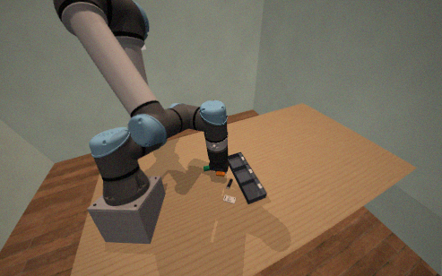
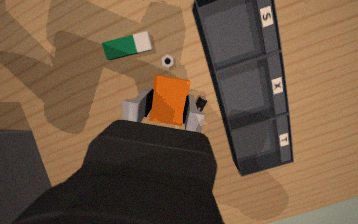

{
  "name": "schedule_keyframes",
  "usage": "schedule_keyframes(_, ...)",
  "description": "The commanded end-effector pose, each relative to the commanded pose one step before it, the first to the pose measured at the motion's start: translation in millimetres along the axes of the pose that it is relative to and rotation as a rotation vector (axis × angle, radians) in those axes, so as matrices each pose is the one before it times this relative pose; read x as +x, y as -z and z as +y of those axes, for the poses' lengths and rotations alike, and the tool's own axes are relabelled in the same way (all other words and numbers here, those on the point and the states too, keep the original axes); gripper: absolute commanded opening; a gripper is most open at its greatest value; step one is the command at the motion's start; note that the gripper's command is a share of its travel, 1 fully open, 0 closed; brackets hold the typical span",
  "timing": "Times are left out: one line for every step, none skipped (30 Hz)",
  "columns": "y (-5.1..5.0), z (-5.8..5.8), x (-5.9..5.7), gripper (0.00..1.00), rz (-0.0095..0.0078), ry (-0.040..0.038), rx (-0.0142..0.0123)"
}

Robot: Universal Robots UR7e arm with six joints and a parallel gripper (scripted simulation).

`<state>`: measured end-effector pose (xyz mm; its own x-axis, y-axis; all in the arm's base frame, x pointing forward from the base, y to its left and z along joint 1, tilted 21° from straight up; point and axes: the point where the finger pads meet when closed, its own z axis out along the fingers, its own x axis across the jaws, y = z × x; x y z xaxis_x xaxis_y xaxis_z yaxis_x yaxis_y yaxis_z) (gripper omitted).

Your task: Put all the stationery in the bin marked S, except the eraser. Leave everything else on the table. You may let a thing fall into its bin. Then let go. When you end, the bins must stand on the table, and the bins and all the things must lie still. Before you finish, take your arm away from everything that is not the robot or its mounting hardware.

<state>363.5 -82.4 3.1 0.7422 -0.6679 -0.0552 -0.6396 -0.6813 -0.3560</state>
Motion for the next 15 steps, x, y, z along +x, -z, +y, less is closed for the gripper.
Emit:
schedule_keyframes(-1.12,-23.08,16.23,0.70,-0.00011,-0.00065,-0.00350)
schedule_keyframes(0.00,0.00,0.00,0.70,0.00000,0.00000,0.00000)
schedule_keyframes(0.00,0.00,0.00,0.70,0.00000,0.00000,0.00000)
schedule_keyframes(0.01,-5.08,3.18,0.70,0.00000,-0.04999,0.00002)
schedule_keyframes(0.01,-5.24,2.90,0.70,0.00001,-0.04999,0.00002)
schedule_keyframes(-0.04,-5.45,2.68,0.70,0.00000,-0.05001,0.00000)
schedule_keyframes(0.01,-5.50,2.36,0.70,0.00012,-0.03103,0.00054)
schedule_keyframes(0.01,-5.58,2.19,0.70,-0.00005,-0.02613,0.00086)
schedule_keyframes(0.00,-5.64,2.05,0.70,-0.00017,-0.02927,0.00110)
schedule_keyframes(-0.01,-5.69,1.88,0.70,-0.00023,-0.02917,0.00130)
schedule_keyframes(-0.02,-5.75,1.71,0.70,-0.00026,-0.02869,0.00141)
schedule_keyframes(-0.02,-5.79,1.55,0.70,-0.00027,-0.02855,0.00146)
schedule_keyframes(-0.03,-5.84,1.38,0.70,-0.00030,-0.02849,0.00148)
schedule_keyframes(-0.07,-5.95,1.23,0.70,-0.00034,-0.02844,0.00148)
schedule_keyframes(-0.04,-5.91,1.05,0.70,-0.00038,-0.02840,0.00147)
